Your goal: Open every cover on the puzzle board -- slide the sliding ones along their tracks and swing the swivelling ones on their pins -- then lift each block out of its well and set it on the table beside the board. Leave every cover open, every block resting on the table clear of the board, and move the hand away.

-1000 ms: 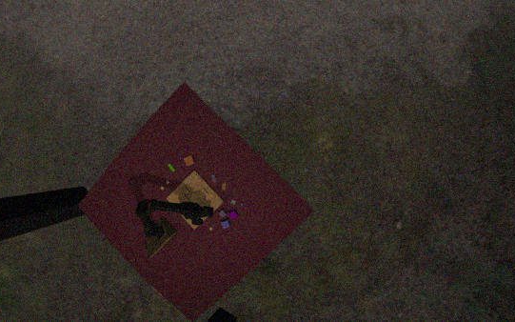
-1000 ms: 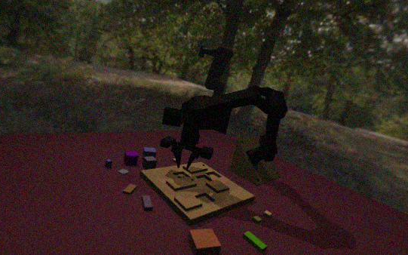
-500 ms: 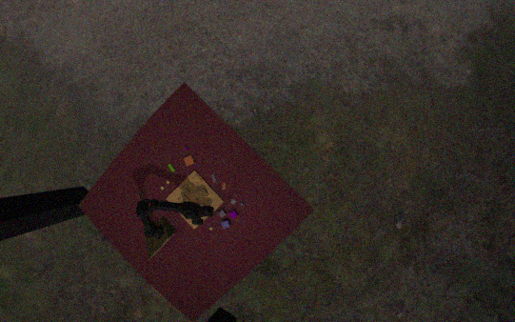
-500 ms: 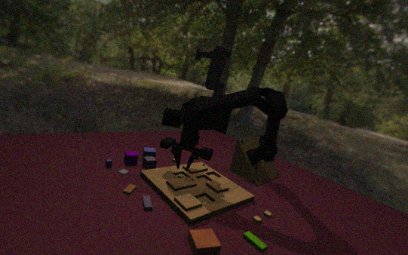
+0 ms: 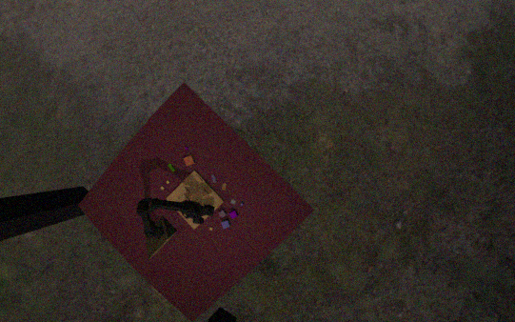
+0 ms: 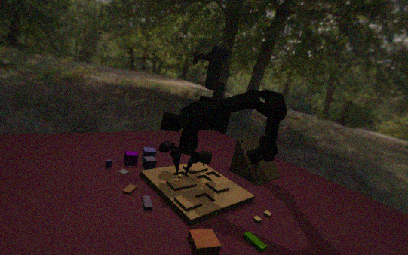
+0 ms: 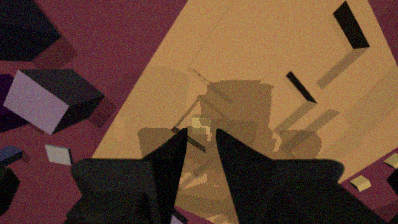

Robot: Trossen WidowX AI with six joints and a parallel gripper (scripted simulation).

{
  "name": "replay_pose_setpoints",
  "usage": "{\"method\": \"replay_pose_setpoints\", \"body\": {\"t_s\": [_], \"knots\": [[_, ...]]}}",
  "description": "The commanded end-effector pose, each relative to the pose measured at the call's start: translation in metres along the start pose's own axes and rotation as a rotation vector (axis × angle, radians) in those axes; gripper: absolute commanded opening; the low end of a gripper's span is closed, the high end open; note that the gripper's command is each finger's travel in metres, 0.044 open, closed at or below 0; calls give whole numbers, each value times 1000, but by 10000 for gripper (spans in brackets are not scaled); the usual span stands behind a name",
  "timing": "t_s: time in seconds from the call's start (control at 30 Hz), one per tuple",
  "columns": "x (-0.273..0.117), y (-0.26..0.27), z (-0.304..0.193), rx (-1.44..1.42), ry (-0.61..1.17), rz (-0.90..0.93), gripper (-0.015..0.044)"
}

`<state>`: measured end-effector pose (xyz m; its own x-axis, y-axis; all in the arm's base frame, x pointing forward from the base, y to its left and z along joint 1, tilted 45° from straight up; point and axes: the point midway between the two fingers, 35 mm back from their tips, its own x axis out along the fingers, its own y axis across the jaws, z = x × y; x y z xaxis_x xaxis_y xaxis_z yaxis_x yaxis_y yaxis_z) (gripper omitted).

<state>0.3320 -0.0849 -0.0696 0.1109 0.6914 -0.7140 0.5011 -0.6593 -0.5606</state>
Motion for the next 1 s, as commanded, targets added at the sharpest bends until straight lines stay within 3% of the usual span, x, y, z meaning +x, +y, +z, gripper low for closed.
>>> {"method": "replay_pose_setpoints", "body": {"t_s": [0.0,0.7,0.97], "knots": [[4,-1,1,8,1,-6,144],[15,-1,1,8,1,-6,144],[14,-1,0,1,-1,-3,90]]}}
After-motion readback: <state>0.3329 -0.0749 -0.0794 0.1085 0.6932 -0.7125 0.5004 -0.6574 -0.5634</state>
